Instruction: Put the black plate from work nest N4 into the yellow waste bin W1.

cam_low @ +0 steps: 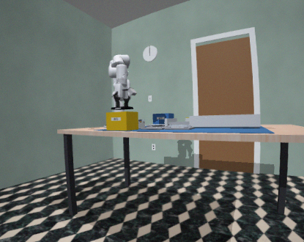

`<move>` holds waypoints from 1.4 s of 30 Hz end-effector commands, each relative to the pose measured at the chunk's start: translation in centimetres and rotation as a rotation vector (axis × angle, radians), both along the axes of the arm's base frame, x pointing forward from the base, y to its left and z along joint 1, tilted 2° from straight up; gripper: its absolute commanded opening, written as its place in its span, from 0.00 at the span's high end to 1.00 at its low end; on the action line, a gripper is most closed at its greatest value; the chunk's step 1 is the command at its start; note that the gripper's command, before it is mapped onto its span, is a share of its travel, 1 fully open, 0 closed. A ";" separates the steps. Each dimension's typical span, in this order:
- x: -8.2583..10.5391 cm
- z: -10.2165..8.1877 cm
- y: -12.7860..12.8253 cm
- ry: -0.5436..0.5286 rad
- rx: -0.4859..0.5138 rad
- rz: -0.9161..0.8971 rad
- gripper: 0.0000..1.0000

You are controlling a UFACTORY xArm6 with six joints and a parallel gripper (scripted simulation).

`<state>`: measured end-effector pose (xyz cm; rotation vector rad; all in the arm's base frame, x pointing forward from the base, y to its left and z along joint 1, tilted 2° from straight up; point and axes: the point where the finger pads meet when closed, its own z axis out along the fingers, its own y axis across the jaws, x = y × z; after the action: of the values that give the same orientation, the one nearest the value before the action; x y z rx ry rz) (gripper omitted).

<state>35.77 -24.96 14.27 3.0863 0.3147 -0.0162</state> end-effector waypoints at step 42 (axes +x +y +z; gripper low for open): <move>0.0 0.2 -0.2 -0.004 -0.002 0.000 0.00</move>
<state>35.70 -25.05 14.28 3.0863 0.3153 -0.0157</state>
